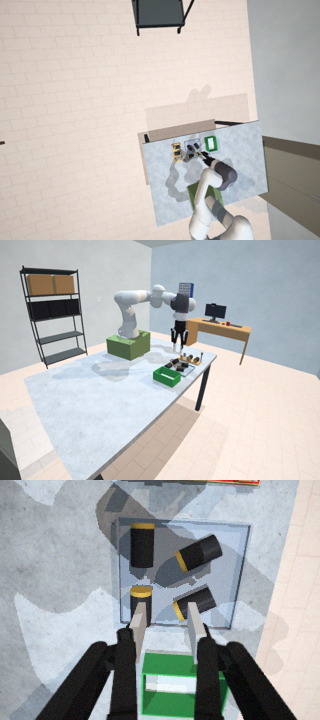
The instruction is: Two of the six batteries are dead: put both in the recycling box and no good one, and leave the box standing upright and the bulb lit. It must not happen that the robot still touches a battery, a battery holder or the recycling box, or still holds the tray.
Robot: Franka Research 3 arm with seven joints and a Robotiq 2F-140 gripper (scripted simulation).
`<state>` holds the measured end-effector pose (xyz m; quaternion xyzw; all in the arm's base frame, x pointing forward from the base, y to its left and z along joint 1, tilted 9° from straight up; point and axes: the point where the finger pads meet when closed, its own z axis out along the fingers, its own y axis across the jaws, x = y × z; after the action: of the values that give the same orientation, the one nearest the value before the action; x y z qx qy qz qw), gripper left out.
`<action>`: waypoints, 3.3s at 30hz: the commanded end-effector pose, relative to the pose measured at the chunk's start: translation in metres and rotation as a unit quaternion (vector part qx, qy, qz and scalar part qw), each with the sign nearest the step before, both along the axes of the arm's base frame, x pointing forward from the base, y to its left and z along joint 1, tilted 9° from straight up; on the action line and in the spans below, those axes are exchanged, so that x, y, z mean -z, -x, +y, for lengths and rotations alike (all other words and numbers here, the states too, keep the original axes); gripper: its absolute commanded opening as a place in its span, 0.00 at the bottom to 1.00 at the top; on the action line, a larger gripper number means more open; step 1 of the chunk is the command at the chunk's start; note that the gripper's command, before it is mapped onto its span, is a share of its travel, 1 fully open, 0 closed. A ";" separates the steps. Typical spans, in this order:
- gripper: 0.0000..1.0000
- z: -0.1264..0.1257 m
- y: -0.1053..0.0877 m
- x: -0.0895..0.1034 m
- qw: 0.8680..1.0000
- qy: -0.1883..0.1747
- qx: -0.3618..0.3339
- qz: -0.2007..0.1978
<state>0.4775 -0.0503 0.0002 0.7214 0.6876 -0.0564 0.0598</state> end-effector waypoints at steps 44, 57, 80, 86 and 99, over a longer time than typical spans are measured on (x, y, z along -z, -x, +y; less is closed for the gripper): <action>0.29 0.045 -0.049 0.006 0.831 0.000 -0.549 0.092; 0.29 0.045 -0.049 0.006 0.603 0.000 -0.787 0.131; 0.29 0.041 -0.049 0.034 0.537 0.000 -0.832 0.139; 0.29 0.034 -0.049 0.077 0.537 0.000 -0.832 0.139; 0.29 0.034 -0.049 0.077 0.537 0.000 -0.832 0.139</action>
<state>0.5240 -0.0166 -0.0769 -0.1866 0.9791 -0.0791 -0.0186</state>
